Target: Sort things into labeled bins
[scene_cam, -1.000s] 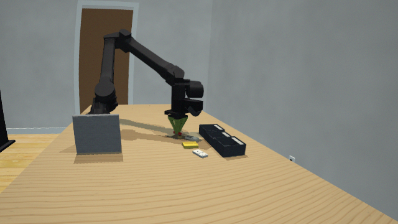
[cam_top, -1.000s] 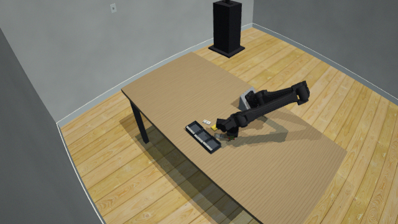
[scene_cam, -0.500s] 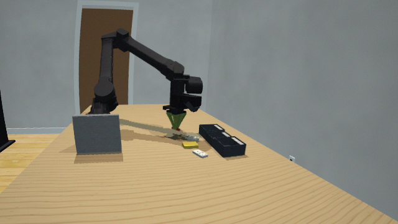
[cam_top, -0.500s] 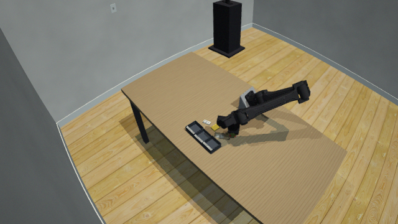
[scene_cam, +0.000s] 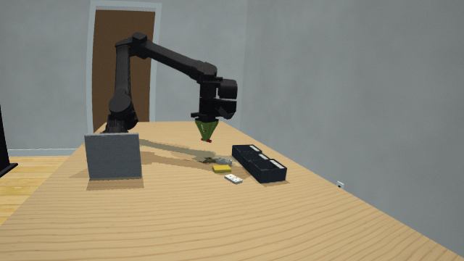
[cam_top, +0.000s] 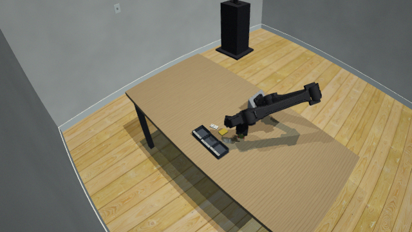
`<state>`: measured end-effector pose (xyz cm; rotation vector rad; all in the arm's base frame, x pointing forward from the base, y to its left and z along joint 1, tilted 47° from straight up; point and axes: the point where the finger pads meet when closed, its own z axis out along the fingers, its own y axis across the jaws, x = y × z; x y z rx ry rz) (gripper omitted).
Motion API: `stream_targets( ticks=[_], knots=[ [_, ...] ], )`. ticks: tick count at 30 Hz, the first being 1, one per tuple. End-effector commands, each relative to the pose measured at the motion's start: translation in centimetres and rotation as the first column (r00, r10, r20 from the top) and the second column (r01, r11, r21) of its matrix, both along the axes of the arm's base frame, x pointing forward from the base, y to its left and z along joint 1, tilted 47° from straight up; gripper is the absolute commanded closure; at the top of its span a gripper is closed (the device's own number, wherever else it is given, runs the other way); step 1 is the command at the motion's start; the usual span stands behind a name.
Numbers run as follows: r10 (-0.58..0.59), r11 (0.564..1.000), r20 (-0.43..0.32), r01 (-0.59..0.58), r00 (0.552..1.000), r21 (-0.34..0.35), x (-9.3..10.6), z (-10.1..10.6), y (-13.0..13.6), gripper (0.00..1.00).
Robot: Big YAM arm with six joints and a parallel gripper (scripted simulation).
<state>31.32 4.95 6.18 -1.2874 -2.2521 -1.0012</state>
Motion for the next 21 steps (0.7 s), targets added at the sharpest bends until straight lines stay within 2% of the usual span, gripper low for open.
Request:
stream_targets(
  ticks=[1,17,18,21],
  knots=[
    [0.019,1.0,0.054,-0.018,0.998,-0.014,1.71,1.38,-0.65,0.96],
    [0.003,1.0,0.042,-0.003,0.999,-0.012,1.86,1.14,-1.32,0.96],
    [0.009,1.0,0.038,-0.009,0.999,-0.01,1.23,0.96,-0.68,0.96],
    [0.009,1.0,0.038,-0.009,0.999,-0.01,1.25,0.97,-0.71,0.96]
  ],
)
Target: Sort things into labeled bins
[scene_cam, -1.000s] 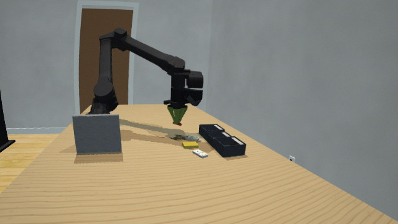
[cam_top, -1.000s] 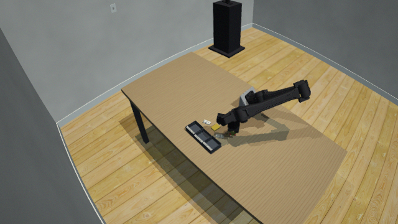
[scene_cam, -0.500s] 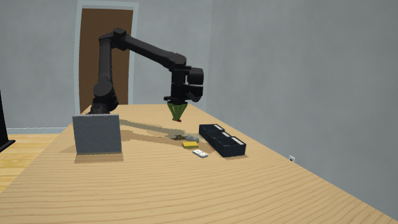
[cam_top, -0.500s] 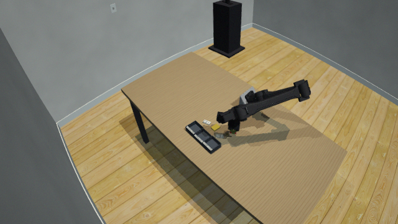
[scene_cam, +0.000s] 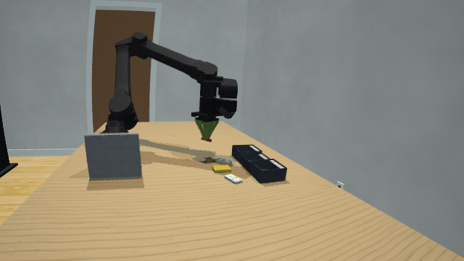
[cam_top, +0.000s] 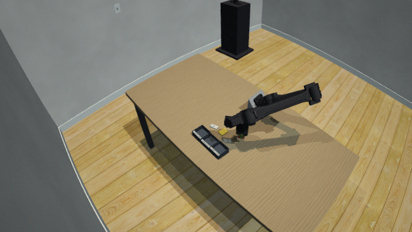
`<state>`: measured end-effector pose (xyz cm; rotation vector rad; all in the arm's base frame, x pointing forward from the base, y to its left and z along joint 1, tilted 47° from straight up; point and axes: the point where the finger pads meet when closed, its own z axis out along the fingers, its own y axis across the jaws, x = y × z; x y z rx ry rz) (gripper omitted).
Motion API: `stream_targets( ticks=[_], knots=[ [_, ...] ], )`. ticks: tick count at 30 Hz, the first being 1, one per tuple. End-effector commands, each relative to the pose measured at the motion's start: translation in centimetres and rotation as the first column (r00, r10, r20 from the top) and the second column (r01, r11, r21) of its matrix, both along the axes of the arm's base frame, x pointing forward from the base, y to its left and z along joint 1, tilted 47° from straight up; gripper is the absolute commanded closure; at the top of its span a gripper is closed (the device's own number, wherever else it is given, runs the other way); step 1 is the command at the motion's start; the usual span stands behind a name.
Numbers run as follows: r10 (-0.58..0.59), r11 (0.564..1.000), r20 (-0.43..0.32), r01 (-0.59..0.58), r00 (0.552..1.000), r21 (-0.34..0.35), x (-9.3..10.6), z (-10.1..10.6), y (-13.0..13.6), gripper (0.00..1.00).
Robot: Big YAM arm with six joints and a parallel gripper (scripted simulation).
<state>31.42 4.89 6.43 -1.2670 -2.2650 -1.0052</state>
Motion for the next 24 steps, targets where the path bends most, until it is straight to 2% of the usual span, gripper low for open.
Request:
stream_targets(
  ticks=[1,2,4,5,8,9,11,12,14,15,24],
  knots=[
    [-0.013,1.0,0.031,0.014,0.999,-0.012,1.82,0.88,-1.39,0.96],
    [-0.005,1.0,0.028,0.005,1.0,-0.01,1.18,0.72,-0.67,0.96],
    [-0.005,1.0,0.028,0.005,1.0,-0.01,1.18,0.72,-0.67,0.96],
    [-0.014,1.0,0.031,0.014,0.999,-0.012,1.84,0.89,-1.41,0.96],
    [-0.008,1.0,0.032,0.009,0.999,-0.011,1.85,0.91,-1.25,0.96],
    [-0.005,1.0,0.028,0.005,1.0,-0.01,1.22,0.74,-0.71,0.96],
    [-0.005,1.0,0.028,0.005,1.0,-0.01,1.24,0.74,-0.72,0.96],
    [-0.009,1.0,0.032,0.01,0.999,-0.012,1.88,0.91,-1.31,0.96],
    [-0.005,1.0,0.028,0.005,1.0,-0.01,1.26,0.75,-0.74,0.96],
    [-0.011,1.0,0.032,0.012,0.999,-0.012,1.91,0.92,-1.39,0.96],
    [-0.011,1.0,0.032,0.011,0.999,-0.012,1.95,0.92,-1.42,0.96]
  ],
)
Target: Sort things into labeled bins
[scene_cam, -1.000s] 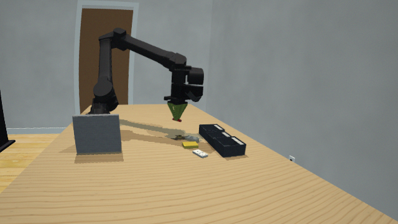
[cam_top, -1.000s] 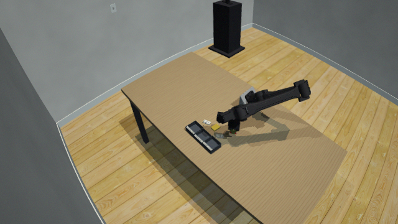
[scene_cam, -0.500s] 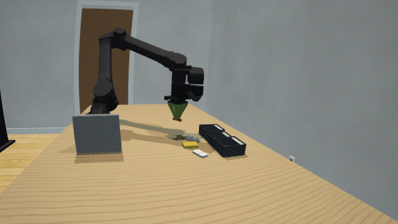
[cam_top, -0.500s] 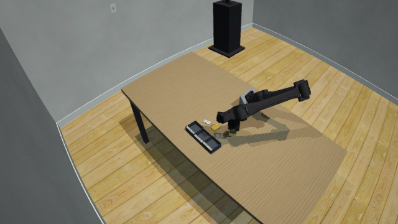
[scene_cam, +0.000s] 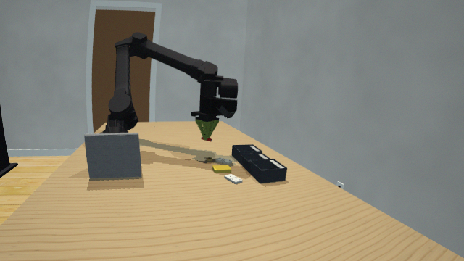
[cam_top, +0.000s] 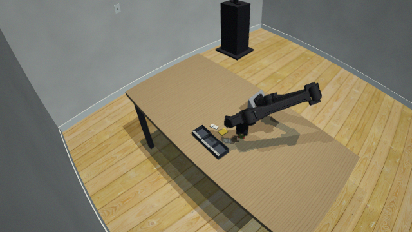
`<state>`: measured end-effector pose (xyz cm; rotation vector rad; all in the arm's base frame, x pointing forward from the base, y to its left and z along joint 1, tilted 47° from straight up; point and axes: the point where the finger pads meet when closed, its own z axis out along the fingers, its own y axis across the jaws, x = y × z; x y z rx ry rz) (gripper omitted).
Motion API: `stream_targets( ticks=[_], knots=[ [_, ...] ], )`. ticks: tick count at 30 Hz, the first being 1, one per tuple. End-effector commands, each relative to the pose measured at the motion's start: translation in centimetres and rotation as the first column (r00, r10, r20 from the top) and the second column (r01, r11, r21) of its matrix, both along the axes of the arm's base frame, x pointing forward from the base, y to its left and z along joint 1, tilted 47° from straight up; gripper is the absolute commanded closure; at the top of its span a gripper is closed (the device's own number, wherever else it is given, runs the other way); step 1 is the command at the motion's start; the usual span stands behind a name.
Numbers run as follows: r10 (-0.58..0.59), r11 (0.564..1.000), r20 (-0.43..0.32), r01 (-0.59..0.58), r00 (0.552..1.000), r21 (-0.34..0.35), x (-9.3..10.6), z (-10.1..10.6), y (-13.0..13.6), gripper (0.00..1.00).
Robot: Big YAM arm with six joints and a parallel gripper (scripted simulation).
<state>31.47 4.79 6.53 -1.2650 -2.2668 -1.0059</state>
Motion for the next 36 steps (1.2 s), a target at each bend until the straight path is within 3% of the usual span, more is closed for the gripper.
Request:
stream_targets(
  ticks=[1,36],
  knots=[
    [-0.013,1.0,0.03,0.013,0.999,-0.011,1.91,0.82,-1.33,0.96],
    [-0.013,1.0,0.019,0.013,1.0,-0.009,1.08,0.04,-1.14,0.96]
  ],
)
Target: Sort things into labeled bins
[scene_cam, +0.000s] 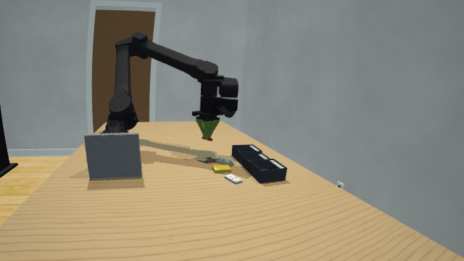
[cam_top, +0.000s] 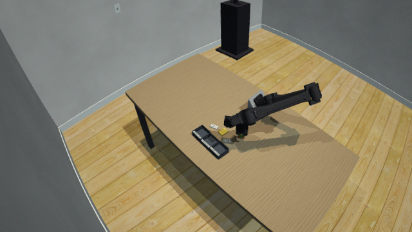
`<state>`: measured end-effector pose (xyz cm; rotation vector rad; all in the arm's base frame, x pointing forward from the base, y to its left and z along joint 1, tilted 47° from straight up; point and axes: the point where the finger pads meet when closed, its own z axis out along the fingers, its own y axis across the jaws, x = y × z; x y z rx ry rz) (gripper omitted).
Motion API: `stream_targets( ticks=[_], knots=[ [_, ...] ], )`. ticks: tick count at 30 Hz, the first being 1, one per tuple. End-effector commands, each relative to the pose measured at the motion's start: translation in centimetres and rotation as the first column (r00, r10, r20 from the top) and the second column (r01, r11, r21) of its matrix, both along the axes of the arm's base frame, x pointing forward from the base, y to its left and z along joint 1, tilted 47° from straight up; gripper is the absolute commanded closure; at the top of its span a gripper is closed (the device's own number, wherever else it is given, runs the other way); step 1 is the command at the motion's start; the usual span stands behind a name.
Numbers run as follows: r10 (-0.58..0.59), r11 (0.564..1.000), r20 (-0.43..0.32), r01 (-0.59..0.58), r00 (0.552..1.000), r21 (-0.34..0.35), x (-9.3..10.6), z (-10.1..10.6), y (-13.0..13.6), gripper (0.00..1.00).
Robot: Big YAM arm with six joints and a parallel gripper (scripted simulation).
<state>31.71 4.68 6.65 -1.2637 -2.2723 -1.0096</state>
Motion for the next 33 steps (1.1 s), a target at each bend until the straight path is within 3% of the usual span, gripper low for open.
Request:
stream_targets(
  ticks=[1,33],
  knots=[
    [-0.013,1.0,0.013,0.013,1.0,-0.007,0.8,-0.11,-1.02,0.96],
    [-0.013,1.0,0.006,0.013,1.0,-0.006,0.17,-0.69,-0.87,0.96]
  ],
)
